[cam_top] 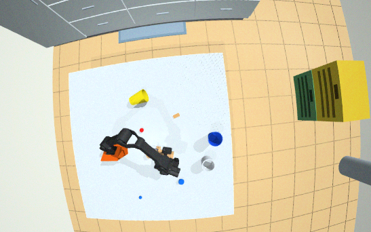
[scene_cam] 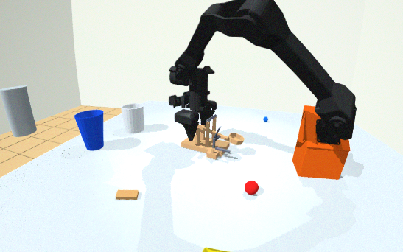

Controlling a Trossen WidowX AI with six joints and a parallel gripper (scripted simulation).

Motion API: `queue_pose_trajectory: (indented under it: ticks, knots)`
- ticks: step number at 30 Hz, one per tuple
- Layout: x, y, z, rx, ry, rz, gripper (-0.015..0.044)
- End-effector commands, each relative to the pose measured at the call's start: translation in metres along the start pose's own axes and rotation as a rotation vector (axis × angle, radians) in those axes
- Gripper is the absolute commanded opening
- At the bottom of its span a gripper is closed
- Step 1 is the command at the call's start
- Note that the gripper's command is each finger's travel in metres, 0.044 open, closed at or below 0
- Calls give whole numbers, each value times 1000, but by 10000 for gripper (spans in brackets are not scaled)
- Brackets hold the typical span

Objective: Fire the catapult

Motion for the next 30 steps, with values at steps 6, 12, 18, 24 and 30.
queue_pose_trajectory:
  ticks: [6, 12, 18, 24, 30]
  knots:
    - [0, 0, 2, 0, 2, 0, 335]
    - [0, 0, 2, 0, 2, 0, 178]
    - [0, 0, 2, 0, 2, 0, 118]
    - [0, -1, -45, 1, 2, 1, 0]
    - [0, -1, -45, -1, 3, 6, 0]
Point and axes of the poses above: the point midway between the two fingers, 35 mm back from their tips, its own z axis out along the fingers, its own y axis across the jaws, x = y × z, the point moved 2 cm from there along -z, back along the fingers, and after that the axes turned 2 degrees about -z, right-handed, at the moved point
